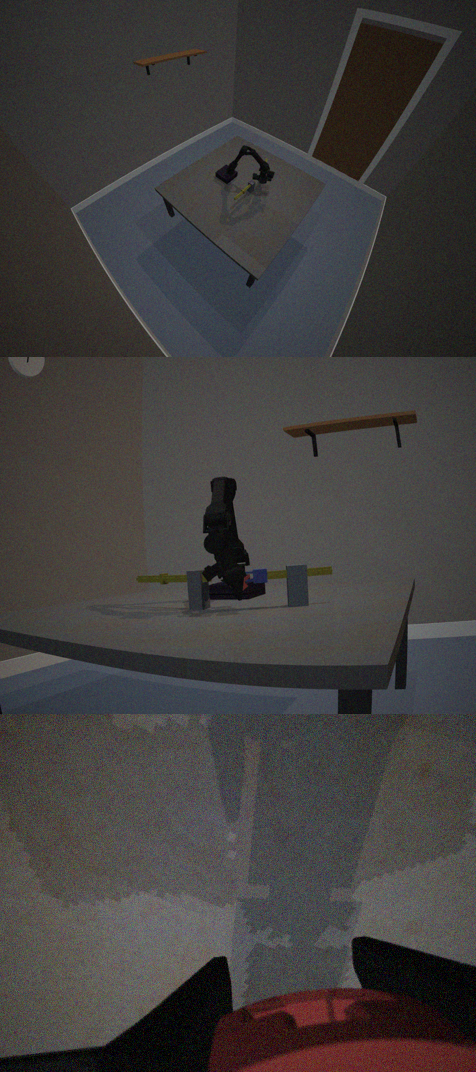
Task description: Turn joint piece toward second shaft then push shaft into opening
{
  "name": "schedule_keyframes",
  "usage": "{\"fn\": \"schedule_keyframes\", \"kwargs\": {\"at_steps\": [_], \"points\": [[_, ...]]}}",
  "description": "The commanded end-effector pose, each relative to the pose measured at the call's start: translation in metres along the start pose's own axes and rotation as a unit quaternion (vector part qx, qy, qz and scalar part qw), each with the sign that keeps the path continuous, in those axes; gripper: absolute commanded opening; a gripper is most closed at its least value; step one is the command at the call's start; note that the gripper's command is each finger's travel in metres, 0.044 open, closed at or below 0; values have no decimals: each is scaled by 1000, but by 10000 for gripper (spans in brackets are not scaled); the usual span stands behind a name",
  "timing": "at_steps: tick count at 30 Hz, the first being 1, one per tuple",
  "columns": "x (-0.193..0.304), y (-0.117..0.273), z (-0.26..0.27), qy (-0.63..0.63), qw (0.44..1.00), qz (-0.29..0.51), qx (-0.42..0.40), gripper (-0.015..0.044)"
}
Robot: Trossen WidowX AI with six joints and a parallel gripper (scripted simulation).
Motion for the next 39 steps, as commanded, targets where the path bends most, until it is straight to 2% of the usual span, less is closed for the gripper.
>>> {"fn": "schedule_keyframes", "kwargs": {"at_steps": [1,23,25,30,35,39], "points": [[1,-1,0,-3,1000,2,0,182],[1,-1,0,-3,1000,2,0,182],[0,0,0,0,1000,0,0,147],[0,0,0,0,1000,0,0,147],[0,0,0,0,1000,0,0,16],[0,0,0,0,1000,0,0,0]]}}
Point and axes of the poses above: the point midway between the two fingers, 35 mm back from their tips, its own y axis back along the fingers, its own z axis across the jaws, x = y × z, the point moved 1 cm from there along y, back along the fingers, and after that the axes turned 8 degrees about y, right-handed, at the moved point
